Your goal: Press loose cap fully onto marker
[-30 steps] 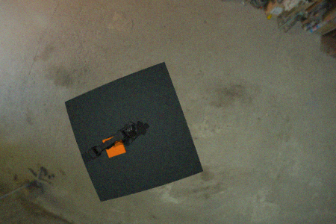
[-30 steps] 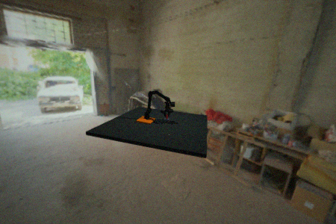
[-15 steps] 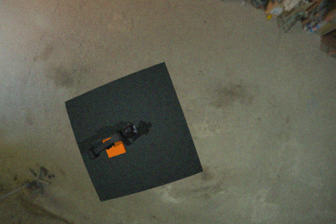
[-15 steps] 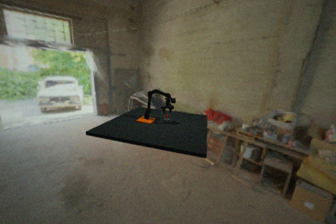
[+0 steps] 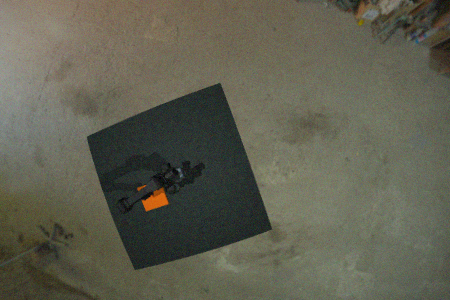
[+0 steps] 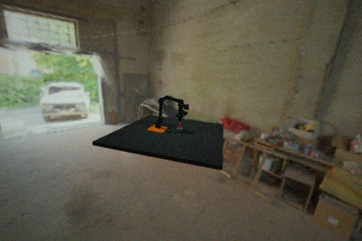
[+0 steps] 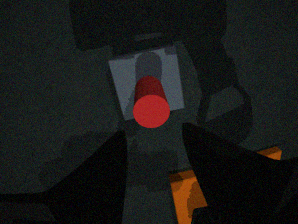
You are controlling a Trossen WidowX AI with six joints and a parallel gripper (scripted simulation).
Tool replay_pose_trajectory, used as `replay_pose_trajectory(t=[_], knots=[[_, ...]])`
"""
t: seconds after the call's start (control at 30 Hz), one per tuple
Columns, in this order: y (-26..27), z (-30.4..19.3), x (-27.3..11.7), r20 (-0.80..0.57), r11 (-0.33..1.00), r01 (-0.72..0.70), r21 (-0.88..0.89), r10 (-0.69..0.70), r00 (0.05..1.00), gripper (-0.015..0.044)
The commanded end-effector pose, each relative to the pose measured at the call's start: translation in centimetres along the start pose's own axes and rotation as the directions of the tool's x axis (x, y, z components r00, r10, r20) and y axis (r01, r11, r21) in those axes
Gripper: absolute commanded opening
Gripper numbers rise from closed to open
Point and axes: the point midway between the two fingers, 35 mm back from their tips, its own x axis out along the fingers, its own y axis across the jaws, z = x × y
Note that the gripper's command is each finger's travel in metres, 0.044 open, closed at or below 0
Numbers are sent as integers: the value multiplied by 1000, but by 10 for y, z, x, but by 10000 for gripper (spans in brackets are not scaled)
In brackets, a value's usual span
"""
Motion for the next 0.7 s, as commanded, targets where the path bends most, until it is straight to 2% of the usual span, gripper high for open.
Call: replay_pose_trajectory(t=[0.0,0.1,0.67], knots=[[-1,-1,3,-2,995,5,-104,-5,1000,72],[-1,-1,3,-2,995,5,-104,-5,1000,0],[-1,-1,14,-2,995,5,-104,-5,1000,0]])
